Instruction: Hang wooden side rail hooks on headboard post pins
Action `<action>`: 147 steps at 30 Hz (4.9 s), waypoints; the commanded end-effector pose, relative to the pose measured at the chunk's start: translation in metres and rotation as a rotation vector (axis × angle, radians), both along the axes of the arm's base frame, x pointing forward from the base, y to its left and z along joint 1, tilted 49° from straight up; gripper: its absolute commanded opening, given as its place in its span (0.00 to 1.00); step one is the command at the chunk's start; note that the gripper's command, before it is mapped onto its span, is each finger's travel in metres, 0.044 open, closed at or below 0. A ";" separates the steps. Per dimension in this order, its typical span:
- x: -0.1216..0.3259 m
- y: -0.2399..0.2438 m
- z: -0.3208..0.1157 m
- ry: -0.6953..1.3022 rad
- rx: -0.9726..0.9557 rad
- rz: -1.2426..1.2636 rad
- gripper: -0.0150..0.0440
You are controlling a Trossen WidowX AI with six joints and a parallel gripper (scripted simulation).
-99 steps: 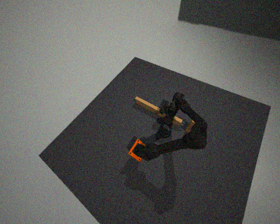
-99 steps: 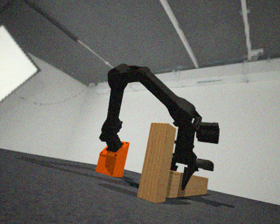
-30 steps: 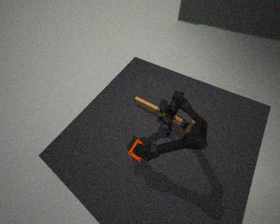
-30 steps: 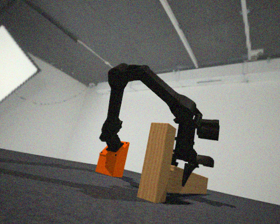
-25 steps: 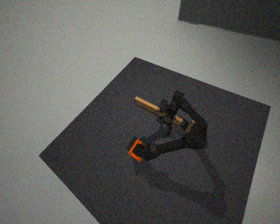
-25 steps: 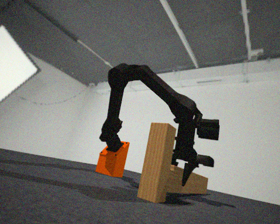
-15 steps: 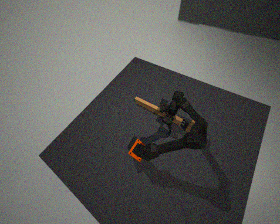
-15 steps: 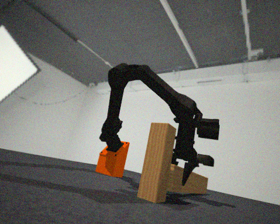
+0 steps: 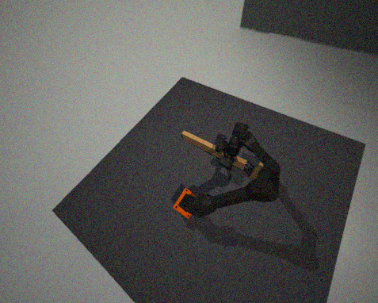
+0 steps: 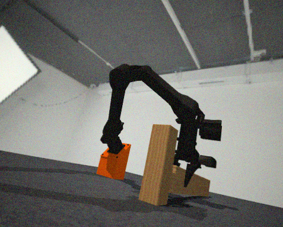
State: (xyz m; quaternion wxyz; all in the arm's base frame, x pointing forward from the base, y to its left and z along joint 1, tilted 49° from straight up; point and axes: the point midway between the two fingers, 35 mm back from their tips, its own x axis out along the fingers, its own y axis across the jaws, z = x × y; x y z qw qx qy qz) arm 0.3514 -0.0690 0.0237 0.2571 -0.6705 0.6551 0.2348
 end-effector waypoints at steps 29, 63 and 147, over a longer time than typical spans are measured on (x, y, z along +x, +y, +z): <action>0.002 0.008 0.004 -0.003 0.003 0.014 0.25; 0.002 0.003 0.005 -0.003 0.002 0.014 0.25; 0.002 -0.002 0.013 -0.003 0.002 0.014 0.25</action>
